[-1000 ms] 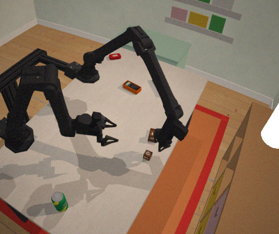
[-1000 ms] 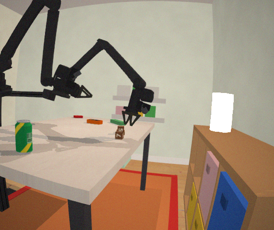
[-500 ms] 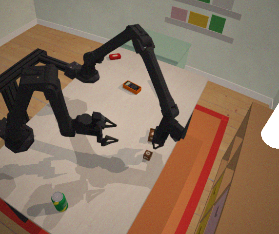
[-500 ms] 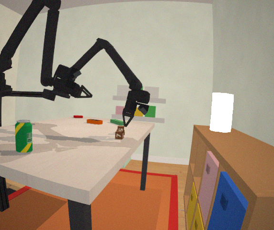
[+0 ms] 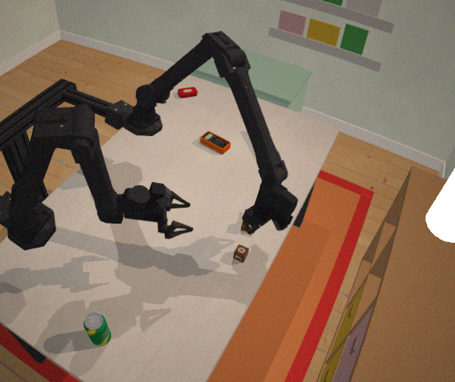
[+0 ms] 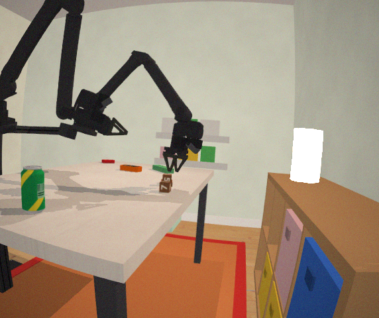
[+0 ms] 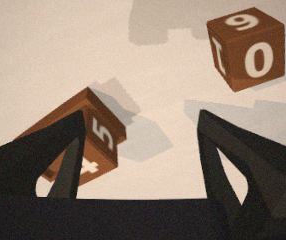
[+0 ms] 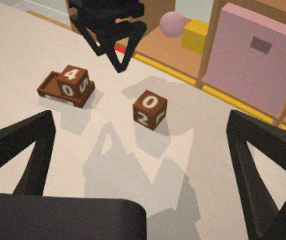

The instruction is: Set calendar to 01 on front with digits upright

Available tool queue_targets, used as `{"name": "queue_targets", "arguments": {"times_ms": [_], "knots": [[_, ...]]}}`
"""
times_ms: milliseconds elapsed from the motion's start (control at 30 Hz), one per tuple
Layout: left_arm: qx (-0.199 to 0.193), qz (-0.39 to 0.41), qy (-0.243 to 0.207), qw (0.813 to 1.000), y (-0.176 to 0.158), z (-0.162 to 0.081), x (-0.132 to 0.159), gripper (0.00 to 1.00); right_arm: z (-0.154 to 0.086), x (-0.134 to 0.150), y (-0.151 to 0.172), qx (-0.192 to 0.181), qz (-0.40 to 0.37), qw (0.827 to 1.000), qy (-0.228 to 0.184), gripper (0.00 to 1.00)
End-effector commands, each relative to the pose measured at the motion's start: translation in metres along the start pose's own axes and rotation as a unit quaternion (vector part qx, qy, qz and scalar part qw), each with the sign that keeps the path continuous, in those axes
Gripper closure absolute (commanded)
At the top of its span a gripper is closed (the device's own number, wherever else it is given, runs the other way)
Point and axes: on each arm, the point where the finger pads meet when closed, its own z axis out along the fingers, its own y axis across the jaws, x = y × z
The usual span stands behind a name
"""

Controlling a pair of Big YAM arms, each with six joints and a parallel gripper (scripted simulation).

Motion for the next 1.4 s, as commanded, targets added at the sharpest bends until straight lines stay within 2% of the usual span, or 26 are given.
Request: {"name": "queue_targets", "arguments": {"times_ms": [0,200,267,467,667,733,767,833,933,1033,1133,1167,1367], "knots": [[-0.007,0.115,-0.026,0.993,0.017,-0.014,-0.001,0.36,0.001,-0.008,-0.002,0.002,0.000,1.000,-0.012,0.00],[-0.024,0.235,-0.030,0.971,0.024,-0.015,0.010,0.36,0.001,-0.008,-0.002,0.002,0.000,1.000,-0.012,0.00],[-0.024,0.235,-0.030,0.971,0.024,-0.015,0.010,0.36,0.001,-0.008,-0.002,0.002,0.000,1.000,-0.012,0.00],[-0.045,0.372,-0.029,0.927,0.031,-0.018,0.022,0.36,0.001,-0.008,-0.002,0.002,0.000,1.000,-0.012,0.00],[-0.064,0.473,-0.024,0.878,0.038,-0.020,0.033,0.36,0.001,-0.008,-0.002,0.002,0.000,1.000,-0.012,0.00],[-0.067,0.488,-0.020,0.870,0.041,-0.018,0.039,0.36,0.001,-0.008,-0.002,0.002,0.000,1.000,-0.012,0.00],[-0.059,0.492,-0.006,0.869,0.040,-0.002,0.048,0.36,0.001,-0.008,-0.002,0.002,0.000,1.000,-0.012,0.00],[-0.059,0.492,-0.006,0.869,0.040,-0.002,0.048,0.36,0.001,-0.008,-0.002,0.002,0.000,1.000,-0.012,0.00],[-0.051,0.495,0.016,0.867,0.044,0.017,0.066,0.36,0.001,-0.008,-0.002,0.002,0.000,1.000,-0.012,0.00],[-0.058,0.481,0.010,0.875,0.047,0.014,0.057,0.36,0.001,-0.008,-0.002,0.002,0.000,1.000,-0.012,0.00],[-0.057,0.483,0.009,0.874,0.045,0.013,0.056,0.36,0.001,-0.008,-0.002,0.002,0.000,1.000,-0.012,0.00],[-0.063,0.483,0.001,0.873,0.045,0.010,0.046,0.36,0.001,-0.008,-0.002,0.002,0.000,1.000,-0.012,0.00],[-0.063,0.485,0.002,0.872,0.050,0.017,0.045,0.36,0.001,-0.008,-0.002,0.002,0.000,1.000,-0.012,0.00]]}}
